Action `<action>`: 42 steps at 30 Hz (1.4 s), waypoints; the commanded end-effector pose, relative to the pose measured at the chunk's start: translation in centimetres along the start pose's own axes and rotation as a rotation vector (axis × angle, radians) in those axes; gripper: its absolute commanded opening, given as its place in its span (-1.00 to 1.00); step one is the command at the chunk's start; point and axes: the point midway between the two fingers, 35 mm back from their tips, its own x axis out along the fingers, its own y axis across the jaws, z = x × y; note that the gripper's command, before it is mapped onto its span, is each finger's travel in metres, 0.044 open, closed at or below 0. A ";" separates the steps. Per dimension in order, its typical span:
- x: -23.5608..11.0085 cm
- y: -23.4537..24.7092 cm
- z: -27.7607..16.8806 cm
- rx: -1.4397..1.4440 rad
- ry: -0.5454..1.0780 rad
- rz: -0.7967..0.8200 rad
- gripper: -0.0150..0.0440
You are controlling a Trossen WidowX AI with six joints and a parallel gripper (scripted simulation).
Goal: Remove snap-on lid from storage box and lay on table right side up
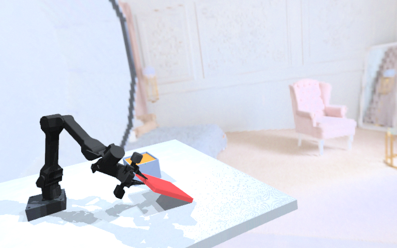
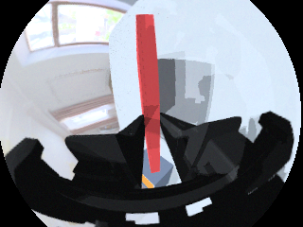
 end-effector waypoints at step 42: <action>3.1 -4.1 -0.5 0.023 0.014 -0.026 -0.49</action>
